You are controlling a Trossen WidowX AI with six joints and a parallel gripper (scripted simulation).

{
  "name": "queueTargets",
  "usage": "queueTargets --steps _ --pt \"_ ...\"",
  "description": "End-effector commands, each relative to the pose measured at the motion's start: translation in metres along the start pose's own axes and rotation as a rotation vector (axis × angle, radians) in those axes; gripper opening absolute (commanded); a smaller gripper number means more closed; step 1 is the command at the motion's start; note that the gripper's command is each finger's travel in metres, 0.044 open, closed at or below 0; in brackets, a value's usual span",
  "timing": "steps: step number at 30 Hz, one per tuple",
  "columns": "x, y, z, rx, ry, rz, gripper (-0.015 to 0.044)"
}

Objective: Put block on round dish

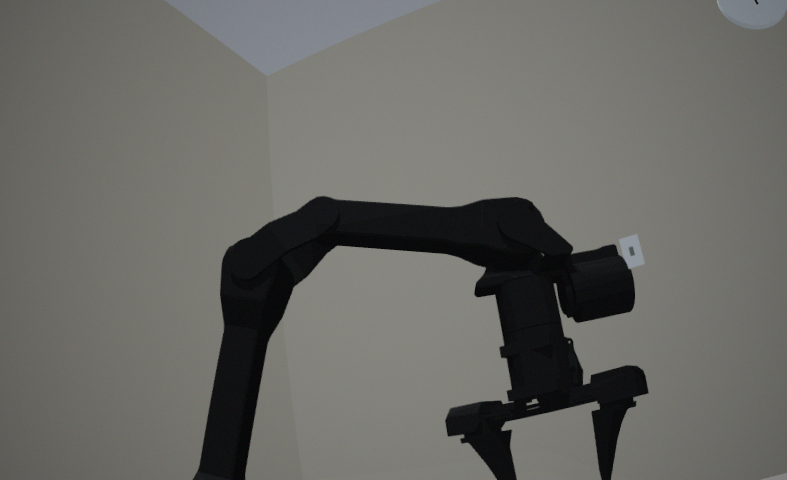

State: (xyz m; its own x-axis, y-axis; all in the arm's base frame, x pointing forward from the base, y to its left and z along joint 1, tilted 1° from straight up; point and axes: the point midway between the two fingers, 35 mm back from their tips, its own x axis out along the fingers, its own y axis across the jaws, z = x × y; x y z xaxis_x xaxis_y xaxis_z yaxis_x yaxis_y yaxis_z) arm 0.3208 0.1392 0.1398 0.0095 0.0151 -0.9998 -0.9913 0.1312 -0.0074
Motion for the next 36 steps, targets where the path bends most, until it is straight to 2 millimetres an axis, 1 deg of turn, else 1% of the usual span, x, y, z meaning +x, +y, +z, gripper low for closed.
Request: queueTargets --steps 1,3,6,11,36 --pt "0.000 -0.001 0.002 -0.022 -0.006 0.005 0.0440" --pt "0.003 -0.001 0.003 -0.022 -0.006 0.005 0.0440" --pt "0.014 -0.001 0.003 -0.022 -0.006 0.005 0.0440" --pt "0.017 -0.001 0.003 -0.022 -0.006 0.005 0.0440" --pt "0.058 -0.002 0.003 -0.020 -0.007 0.005 0.0440"
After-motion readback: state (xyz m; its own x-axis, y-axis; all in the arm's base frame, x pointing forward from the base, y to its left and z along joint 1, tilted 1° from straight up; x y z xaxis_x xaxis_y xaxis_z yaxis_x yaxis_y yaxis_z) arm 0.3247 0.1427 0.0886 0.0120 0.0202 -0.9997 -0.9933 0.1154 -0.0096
